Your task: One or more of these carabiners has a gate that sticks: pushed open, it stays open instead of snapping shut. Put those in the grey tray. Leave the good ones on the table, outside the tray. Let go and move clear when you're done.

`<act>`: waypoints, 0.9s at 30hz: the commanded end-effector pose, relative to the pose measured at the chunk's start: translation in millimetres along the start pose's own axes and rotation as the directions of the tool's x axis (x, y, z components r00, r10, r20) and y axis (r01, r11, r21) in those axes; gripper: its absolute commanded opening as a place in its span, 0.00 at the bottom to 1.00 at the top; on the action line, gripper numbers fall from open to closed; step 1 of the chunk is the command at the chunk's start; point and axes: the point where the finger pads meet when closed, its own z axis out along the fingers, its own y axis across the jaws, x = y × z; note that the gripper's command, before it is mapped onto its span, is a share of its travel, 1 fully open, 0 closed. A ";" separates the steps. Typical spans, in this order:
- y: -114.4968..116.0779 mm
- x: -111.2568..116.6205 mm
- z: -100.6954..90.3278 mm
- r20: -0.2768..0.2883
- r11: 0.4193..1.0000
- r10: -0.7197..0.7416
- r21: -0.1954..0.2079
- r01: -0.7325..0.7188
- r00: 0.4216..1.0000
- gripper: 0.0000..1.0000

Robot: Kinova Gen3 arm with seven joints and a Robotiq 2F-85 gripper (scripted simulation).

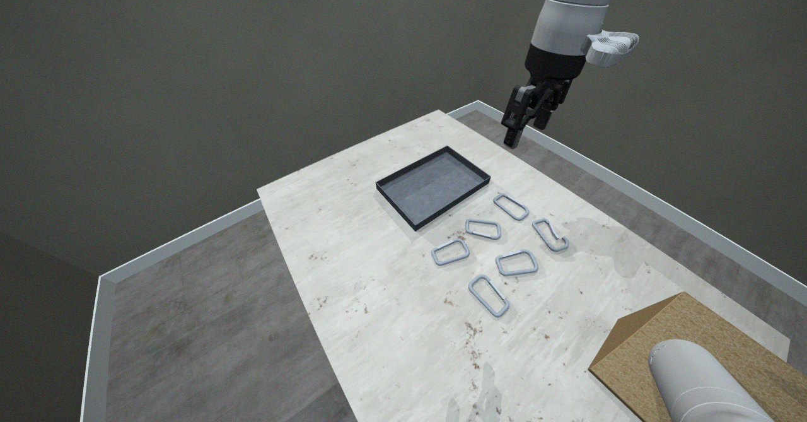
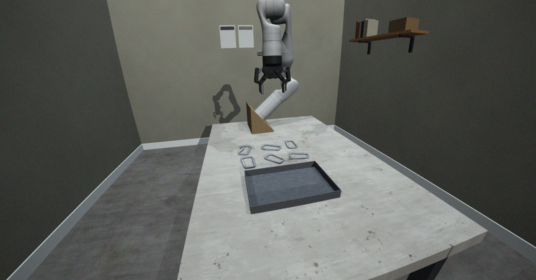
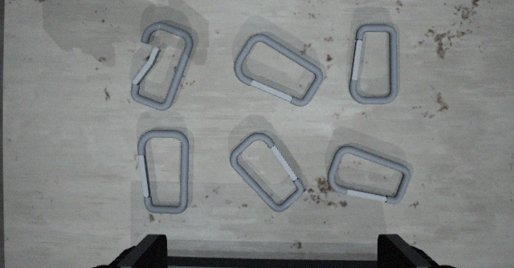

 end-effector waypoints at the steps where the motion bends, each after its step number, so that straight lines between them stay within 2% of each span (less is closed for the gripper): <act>1: 1.1 -0.7 -1.0 0.000 1.000 -0.002 0.004 0.002 1.000 1.00; 3: 1.1 -0.7 -1.0 0.000 1.000 -0.002 0.004 0.002 1.000 1.00; 4: 29.4 26.5 44.2 0.001 1.000 -0.001 0.002 0.001 1.000 1.00; 20: 29.4 26.5 44.2 0.001 1.000 -0.001 0.002 0.001 1.000 1.00; 21: 58.2 51.3 90.2 0.000 1.000 -0.002 -0.003 0.002 1.000 1.00; 27: 58.2 51.3 90.2 0.000 1.000 -0.002 -0.003 0.002 1.000 1.00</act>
